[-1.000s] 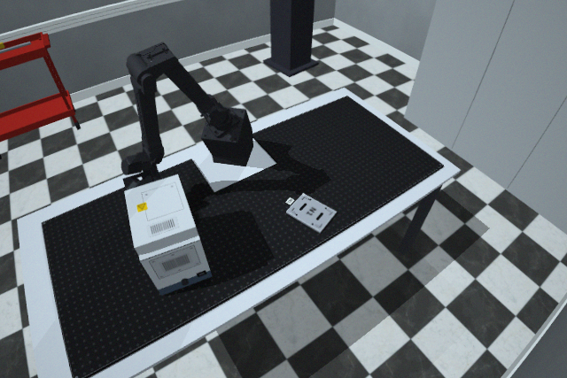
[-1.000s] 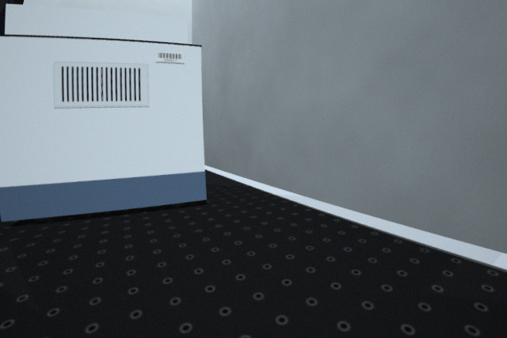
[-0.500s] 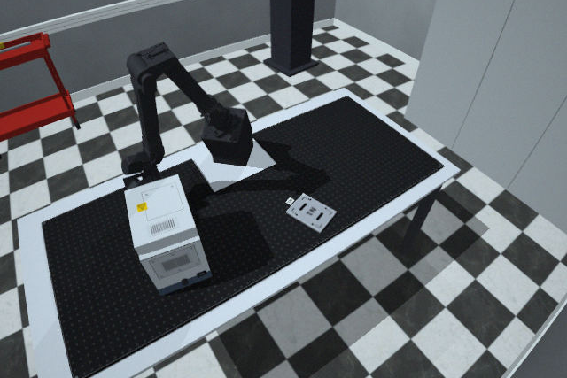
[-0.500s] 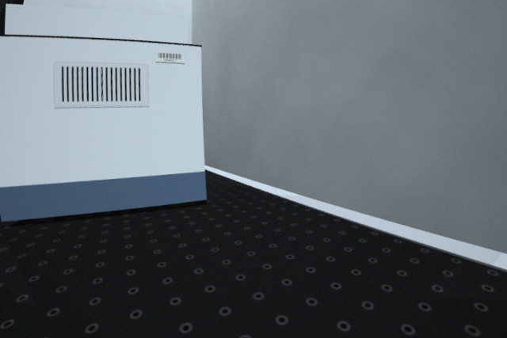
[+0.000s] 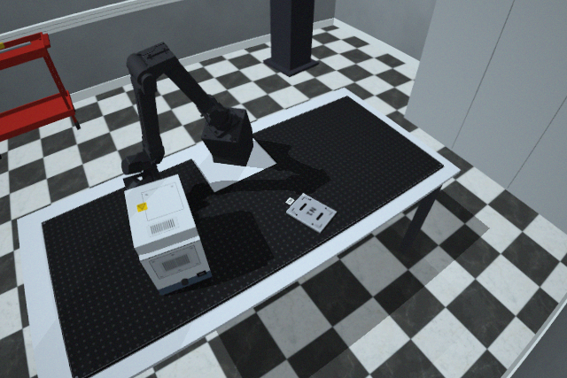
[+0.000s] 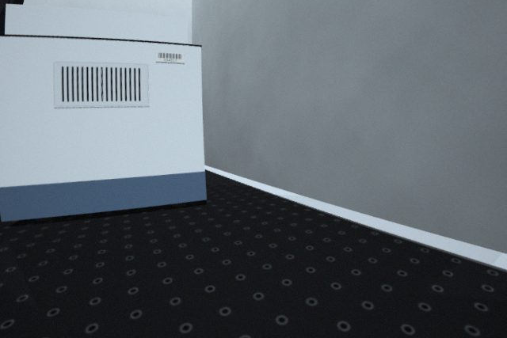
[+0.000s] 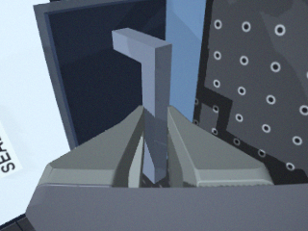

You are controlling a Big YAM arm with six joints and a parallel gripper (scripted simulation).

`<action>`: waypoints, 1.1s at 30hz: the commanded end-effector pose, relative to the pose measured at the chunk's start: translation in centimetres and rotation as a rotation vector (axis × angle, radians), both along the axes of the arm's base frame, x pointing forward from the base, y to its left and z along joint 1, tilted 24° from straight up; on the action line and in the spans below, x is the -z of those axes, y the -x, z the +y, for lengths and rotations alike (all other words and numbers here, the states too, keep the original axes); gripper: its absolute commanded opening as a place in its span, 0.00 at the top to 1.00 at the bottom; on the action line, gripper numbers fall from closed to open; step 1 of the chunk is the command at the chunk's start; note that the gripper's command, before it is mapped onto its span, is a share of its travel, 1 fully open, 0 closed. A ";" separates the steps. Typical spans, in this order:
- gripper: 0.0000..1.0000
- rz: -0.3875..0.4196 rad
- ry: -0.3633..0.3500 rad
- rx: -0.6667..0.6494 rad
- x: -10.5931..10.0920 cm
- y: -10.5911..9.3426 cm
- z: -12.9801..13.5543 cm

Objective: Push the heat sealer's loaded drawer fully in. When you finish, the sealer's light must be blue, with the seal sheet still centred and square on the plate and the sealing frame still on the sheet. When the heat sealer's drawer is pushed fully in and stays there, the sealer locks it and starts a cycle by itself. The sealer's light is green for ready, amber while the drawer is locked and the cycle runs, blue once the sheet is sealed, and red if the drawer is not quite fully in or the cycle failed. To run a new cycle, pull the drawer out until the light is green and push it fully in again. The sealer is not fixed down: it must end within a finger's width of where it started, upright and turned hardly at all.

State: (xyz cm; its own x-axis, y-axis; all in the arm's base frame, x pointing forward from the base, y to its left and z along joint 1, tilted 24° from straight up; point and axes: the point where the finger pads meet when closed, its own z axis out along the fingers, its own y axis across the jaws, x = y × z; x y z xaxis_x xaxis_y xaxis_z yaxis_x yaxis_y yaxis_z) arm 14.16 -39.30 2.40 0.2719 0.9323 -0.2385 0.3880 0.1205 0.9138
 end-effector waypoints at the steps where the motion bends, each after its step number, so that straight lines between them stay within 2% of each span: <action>1: 1.00 0.005 -0.006 -0.009 0.0 -0.9 0.1; 19: 1.00 0.005 -0.006 -0.009 0.0 -0.9 0.1; 22: 1.00 0.005 0.015 -0.009 -0.7 -1.4 -0.4; 33: 1.00 0.003 0.019 -0.009 -1.2 -2.8 -1.0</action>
State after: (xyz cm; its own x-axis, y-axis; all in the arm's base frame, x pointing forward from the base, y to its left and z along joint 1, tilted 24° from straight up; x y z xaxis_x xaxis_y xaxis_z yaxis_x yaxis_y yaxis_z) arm 14.18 -39.31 2.41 0.2982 0.9260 -0.2317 0.4006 0.0990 0.9109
